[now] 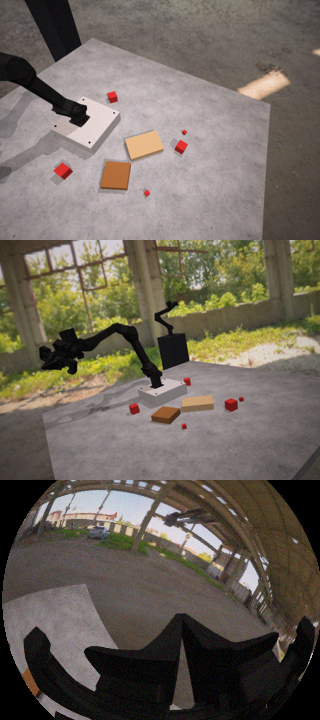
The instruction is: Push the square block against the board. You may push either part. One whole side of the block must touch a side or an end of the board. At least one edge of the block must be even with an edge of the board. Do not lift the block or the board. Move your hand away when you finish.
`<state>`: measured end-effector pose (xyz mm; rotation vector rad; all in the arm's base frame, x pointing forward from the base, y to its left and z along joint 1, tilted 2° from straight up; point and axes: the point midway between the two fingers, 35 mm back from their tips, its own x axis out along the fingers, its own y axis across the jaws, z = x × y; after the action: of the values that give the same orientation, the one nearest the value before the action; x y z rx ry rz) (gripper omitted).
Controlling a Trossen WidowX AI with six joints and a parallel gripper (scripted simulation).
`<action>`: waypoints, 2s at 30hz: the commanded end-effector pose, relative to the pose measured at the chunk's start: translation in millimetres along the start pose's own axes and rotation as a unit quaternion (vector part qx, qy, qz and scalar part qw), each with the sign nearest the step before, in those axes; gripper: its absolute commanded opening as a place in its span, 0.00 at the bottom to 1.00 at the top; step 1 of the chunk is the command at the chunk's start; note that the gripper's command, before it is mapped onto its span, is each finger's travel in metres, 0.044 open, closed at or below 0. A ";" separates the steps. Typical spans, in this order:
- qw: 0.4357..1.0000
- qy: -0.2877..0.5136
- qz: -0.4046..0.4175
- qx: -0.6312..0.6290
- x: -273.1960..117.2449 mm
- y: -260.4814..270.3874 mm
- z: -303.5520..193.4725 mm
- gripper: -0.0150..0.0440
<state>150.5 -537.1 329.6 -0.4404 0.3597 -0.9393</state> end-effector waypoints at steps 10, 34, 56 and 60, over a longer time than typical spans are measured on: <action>0.986 0.084 0.086 0.112 24.5 105.8 -16.1 0.25; 0.855 0.384 0.205 0.283 -25.8 329.0 -58.8 0.25; 0.702 0.652 0.108 0.266 -156.1 453.1 -90.7 0.25; 0.702 0.652 0.108 0.266 -156.1 453.1 -90.7 0.25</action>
<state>338.8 -193.1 38.9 0.8988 1.3402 -0.9136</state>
